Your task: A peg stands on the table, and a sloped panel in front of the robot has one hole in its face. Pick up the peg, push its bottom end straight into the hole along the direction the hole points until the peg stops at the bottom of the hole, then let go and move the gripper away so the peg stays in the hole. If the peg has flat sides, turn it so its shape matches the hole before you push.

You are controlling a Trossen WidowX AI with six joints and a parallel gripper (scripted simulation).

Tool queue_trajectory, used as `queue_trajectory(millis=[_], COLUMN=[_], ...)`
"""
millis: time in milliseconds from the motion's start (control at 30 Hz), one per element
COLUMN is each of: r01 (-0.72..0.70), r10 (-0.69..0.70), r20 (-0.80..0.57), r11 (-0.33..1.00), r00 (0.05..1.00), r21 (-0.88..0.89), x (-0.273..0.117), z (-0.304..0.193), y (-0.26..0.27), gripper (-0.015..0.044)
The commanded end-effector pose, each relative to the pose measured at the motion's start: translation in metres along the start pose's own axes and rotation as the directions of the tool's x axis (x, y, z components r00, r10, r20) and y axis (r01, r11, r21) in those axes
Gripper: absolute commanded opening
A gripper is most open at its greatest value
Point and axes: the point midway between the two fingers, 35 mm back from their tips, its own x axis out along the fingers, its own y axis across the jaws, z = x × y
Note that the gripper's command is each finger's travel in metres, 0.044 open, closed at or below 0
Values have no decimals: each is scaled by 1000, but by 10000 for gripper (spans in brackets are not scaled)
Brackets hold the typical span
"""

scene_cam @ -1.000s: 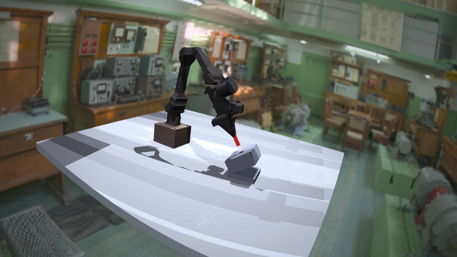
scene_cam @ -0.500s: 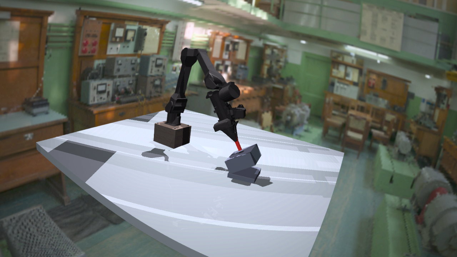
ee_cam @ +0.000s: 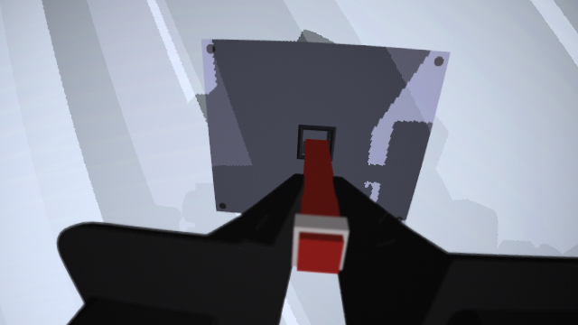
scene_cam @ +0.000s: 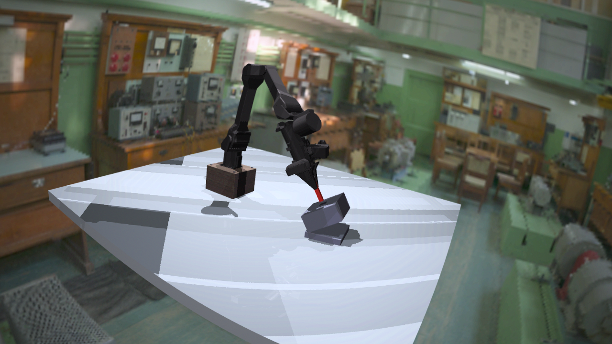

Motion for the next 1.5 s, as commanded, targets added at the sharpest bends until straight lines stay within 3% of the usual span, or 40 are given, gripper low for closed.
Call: queue_trajectory(millis=[0, 1467], r01=[1, 1], r10=[-1, -1], r20=[2, 3], r11=[1000, 1000], r00=[1000, 1000], r21=[-1, -1], x=[1, 29], z=[1, 1], y=[0, -1], gripper=[0, 0])
